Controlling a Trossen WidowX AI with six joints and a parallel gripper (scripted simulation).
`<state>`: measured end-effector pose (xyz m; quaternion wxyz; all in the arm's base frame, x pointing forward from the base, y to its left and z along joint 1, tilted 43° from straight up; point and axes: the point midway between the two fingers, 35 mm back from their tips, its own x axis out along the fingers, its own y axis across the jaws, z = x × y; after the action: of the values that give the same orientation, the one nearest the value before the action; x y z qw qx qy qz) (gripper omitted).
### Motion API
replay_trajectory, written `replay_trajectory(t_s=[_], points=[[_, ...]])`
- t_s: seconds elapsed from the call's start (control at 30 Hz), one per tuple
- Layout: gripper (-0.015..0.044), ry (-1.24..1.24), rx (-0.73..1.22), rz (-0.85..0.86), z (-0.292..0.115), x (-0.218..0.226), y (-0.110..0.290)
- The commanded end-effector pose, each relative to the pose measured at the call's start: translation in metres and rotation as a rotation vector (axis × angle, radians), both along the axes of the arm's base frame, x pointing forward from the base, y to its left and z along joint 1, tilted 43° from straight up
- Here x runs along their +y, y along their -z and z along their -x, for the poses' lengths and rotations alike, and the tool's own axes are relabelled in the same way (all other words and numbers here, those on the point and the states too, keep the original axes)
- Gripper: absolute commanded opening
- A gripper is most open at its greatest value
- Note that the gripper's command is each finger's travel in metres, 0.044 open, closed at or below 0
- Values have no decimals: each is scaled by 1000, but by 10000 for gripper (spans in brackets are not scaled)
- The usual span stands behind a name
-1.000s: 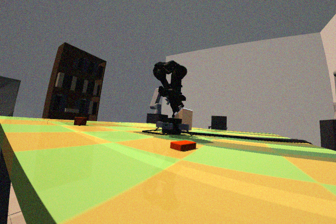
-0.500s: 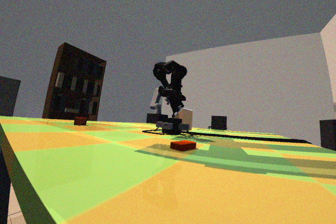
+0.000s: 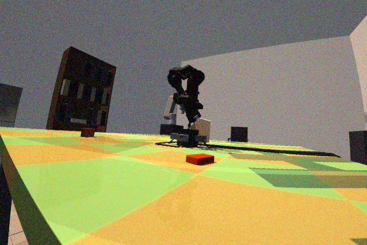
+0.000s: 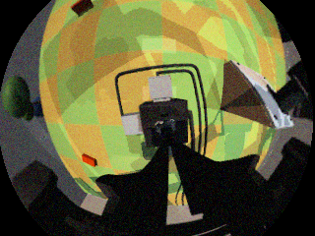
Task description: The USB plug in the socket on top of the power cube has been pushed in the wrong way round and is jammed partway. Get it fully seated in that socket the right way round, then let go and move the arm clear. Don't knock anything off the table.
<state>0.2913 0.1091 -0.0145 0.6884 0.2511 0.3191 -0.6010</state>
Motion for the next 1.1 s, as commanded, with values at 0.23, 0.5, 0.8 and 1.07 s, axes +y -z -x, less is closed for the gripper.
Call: replay_trajectory(t_s=[0.23, 0.5, 0.8, 1.07], points=[[0, 5, -3, -3, 1, 5, -6], [0, 5, -3, -4, 1, 9, -10], [0, 5, -2, -4, 1, 13, -14], [0, 0, 2, -3, 2, 15, -16]])
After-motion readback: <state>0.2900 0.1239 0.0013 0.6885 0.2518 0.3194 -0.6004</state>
